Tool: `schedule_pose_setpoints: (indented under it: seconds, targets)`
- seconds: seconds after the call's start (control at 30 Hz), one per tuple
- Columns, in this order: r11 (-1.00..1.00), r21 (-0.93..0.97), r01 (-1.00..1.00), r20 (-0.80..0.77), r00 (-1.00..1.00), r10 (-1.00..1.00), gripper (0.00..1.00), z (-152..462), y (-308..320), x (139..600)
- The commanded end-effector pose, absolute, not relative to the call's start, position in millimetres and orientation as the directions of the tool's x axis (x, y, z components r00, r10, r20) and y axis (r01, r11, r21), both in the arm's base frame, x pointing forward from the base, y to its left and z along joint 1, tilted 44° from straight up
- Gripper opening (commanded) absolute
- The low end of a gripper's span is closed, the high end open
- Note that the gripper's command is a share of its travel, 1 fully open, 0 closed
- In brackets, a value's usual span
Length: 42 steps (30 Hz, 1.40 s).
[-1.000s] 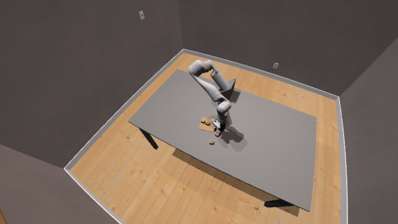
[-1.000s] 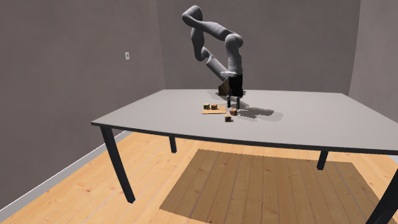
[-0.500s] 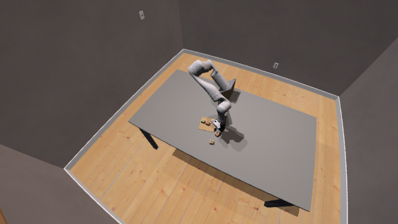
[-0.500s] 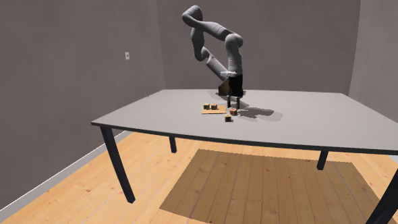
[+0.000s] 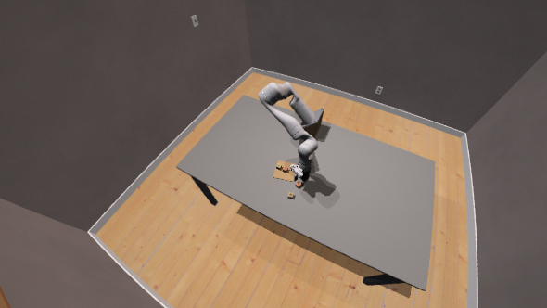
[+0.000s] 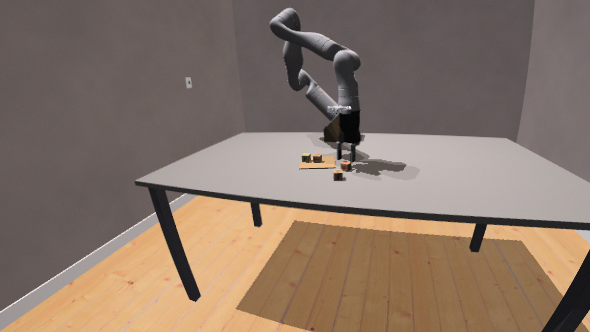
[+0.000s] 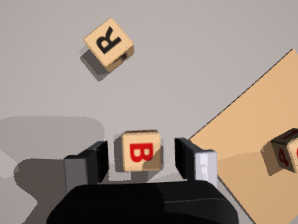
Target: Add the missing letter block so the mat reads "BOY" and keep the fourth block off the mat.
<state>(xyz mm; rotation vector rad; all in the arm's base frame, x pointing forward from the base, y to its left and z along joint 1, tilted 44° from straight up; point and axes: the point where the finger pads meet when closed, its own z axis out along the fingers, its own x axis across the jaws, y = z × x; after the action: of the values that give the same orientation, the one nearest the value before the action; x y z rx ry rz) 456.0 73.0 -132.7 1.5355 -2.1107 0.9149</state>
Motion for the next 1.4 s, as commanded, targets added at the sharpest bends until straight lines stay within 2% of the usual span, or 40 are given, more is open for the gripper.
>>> schedule_pose_setpoints:
  seconds: [0.0, 1.37]
  targets:
    - [0.193, -0.284, -0.939, 0.633, -0.335, -0.698, 1.0, -132.3, 74.2, 456.4]
    - [0.193, -0.284, -0.939, 0.633, -0.335, -0.698, 1.0, -137.7, 69.0, 457.0]
